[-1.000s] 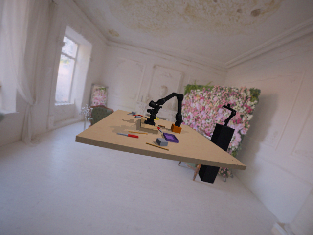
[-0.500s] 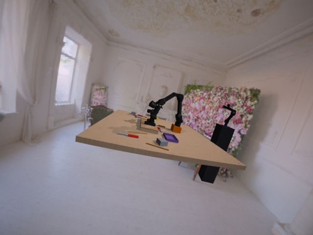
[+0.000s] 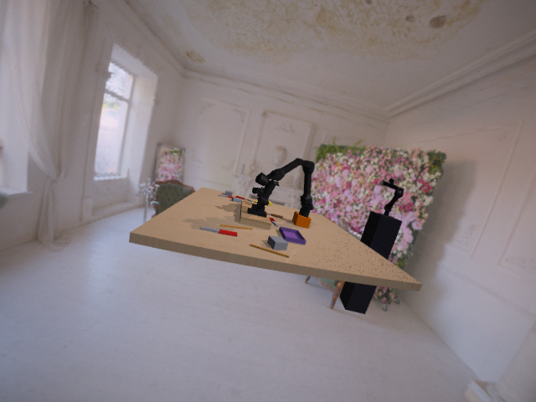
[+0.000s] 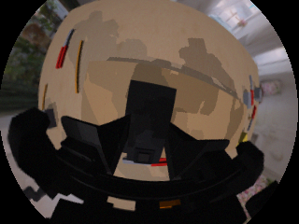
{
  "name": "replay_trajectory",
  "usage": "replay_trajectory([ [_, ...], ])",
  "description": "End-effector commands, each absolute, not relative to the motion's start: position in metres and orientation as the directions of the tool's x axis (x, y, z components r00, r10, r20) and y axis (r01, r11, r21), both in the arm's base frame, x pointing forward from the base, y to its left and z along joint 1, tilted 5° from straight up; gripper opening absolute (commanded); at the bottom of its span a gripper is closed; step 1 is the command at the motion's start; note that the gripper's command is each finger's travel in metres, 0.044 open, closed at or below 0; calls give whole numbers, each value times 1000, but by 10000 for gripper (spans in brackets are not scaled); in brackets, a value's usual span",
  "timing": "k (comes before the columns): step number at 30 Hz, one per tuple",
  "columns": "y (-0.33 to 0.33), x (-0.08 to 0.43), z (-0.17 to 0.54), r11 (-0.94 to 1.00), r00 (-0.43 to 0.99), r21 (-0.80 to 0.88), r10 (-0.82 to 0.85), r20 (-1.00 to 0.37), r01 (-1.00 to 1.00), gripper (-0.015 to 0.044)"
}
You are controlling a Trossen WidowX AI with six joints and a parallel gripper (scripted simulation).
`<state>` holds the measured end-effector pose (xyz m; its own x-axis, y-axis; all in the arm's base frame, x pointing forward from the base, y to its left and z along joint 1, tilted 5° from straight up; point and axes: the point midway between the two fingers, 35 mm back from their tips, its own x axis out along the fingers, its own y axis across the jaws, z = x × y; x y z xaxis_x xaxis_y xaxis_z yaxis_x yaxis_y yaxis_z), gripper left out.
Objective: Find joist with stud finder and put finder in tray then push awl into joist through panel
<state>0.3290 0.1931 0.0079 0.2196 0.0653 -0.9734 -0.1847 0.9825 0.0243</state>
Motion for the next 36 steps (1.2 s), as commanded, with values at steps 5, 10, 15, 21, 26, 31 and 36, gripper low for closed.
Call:
replay_trajectory([
  [5,211,325,8,982,214,31,72,-974,-187,0],
  [10,220,323,8,982,214,32,73,-974,-187,0],
  [15,229,321,9,982,214,33,74,-974,-187,0],
  [21,240,319,9,982,214,34,74,-974,-187,0],
  [26,249,317,9,982,213,35,75,-974,-187,0],
  [31,258,315,10,982,213,36,76,-974,-187,0],
  [36,267,314,10,982,213,36,77,-974,-187,0],
])
